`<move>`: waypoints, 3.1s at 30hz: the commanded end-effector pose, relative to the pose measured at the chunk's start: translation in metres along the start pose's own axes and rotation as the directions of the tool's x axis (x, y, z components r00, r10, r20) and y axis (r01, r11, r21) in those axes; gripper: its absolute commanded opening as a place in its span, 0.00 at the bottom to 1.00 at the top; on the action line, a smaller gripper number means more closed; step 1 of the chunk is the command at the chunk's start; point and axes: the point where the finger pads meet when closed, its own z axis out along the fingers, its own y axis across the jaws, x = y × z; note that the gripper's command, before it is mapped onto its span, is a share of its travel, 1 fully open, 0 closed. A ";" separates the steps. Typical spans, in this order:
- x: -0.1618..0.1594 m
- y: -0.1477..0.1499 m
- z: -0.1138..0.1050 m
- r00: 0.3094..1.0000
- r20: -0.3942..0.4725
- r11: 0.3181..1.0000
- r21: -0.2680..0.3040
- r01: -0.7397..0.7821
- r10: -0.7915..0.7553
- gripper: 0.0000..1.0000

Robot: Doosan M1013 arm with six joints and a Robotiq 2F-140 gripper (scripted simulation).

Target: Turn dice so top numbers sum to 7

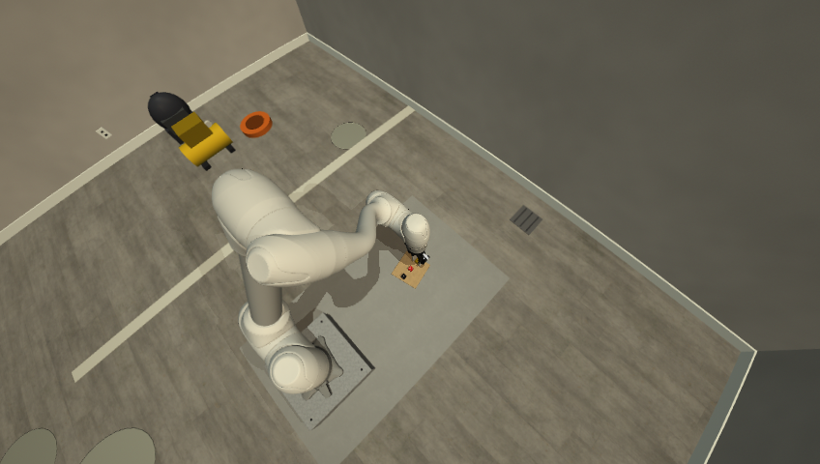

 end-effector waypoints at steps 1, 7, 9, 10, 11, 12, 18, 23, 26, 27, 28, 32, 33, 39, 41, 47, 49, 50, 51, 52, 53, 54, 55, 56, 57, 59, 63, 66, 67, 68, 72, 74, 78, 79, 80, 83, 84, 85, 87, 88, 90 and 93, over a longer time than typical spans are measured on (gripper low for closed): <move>0.000 0.000 -0.001 1.000 0.000 1.000 0.000 0.000 0.000 0.21; 0.000 0.000 -0.007 1.000 0.000 1.000 0.000 0.000 0.000 0.21; 0.000 0.000 -0.014 1.000 0.000 1.000 0.000 0.000 0.000 0.21; 0.000 0.000 -0.018 1.000 0.000 1.000 0.000 0.000 0.000 0.21; 0.000 0.000 -0.022 1.000 0.000 1.000 0.000 0.000 0.000 0.21; 0.000 0.000 -0.027 1.000 0.000 1.000 0.000 0.000 0.000 0.21; 0.000 0.000 -0.060 1.000 0.000 1.000 0.000 0.000 0.000 0.21; 0.000 0.000 -0.074 1.000 0.000 1.000 0.000 0.000 0.000 0.21; 0.000 0.000 -0.084 1.000 0.000 1.000 0.000 0.000 0.000 0.21; 0.000 0.000 -0.087 1.000 0.000 1.000 0.000 0.000 0.000 0.21; 0.000 0.000 -0.088 1.000 0.000 1.000 0.000 0.000 0.000 0.21; 0.000 0.000 -0.090 1.000 0.000 1.000 0.000 0.000 0.000 0.21; 0.000 0.000 -0.090 1.000 0.000 1.000 0.000 0.000 0.000 1.00; 0.000 0.000 -0.090 1.000 0.000 1.000 0.000 0.000 0.000 1.00; 0.000 0.000 -0.090 1.000 0.000 1.000 0.000 0.000 0.000 1.00; 0.000 0.000 -0.090 1.000 0.000 1.000 0.000 0.000 0.000 1.00; 0.000 0.000 -0.090 1.000 0.000 1.000 0.000 0.000 0.000 1.00; 0.000 0.000 -0.090 1.000 0.000 1.000 0.000 0.000 0.000 1.00; 0.000 0.000 -0.090 1.000 0.000 1.000 0.000 0.000 0.000 1.00; 0.000 0.000 -0.090 1.000 0.000 1.000 0.000 0.000 0.000 1.00; 0.000 0.000 -0.090 1.000 0.000 1.000 0.000 0.000 0.000 1.00; 0.000 0.000 -0.090 1.000 0.000 1.000 0.000 0.000 0.000 1.00; 0.000 0.000 -0.091 1.000 0.000 1.000 0.000 0.000 0.000 1.00; 0.000 0.000 -0.091 1.000 0.000 1.000 0.000 0.000 0.000 1.00; 0.000 0.000 -0.091 1.000 0.000 1.000 0.000 0.000 0.000 1.00; 0.000 0.000 -0.092 1.000 0.000 1.000 0.000 0.000 0.000 1.00; 0.000 0.000 -0.101 1.000 0.000 1.000 0.000 0.000 0.000 1.00; 0.000 0.000 -0.111 1.000 0.000 1.000 0.000 0.000 0.000 1.00; 0.000 0.000 -0.115 1.000 0.000 1.000 0.000 0.000 0.000 1.00; 0.000 0.000 -0.120 1.000 0.000 1.000 0.000 0.000 0.000 1.00; 0.000 0.000 -0.137 1.000 0.000 1.000 0.000 0.000 0.000 1.00; 0.000 0.000 -0.137 1.000 0.000 1.000 0.000 0.000 0.000 1.00; 0.000 0.000 -0.151 1.000 0.000 1.000 0.000 0.000 0.000 1.00; 0.000 0.000 -0.154 1.000 0.000 1.000 0.000 0.000 0.000 1.00; 0.000 0.000 -0.156 1.000 0.000 1.000 0.000 0.000 0.000 1.00; 0.000 0.000 -0.160 1.000 0.000 1.000 0.000 0.000 0.000 1.00; 0.000 0.000 -0.160 1.000 0.000 1.000 0.000 0.000 0.000 1.00; 0.000 0.000 -0.161 1.000 0.000 1.000 0.000 0.000 0.000 1.00; 0.000 0.000 -0.161 1.000 0.000 1.000 0.000 0.000 0.000 1.00; 0.000 0.000 -0.161 1.000 0.000 1.000 0.000 0.000 0.000 1.00; 0.000 0.000 -0.161 1.000 0.000 1.000 0.000 0.000 0.000 1.00; 0.000 0.000 -0.161 1.000 0.000 1.000 0.000 0.000 0.000 1.00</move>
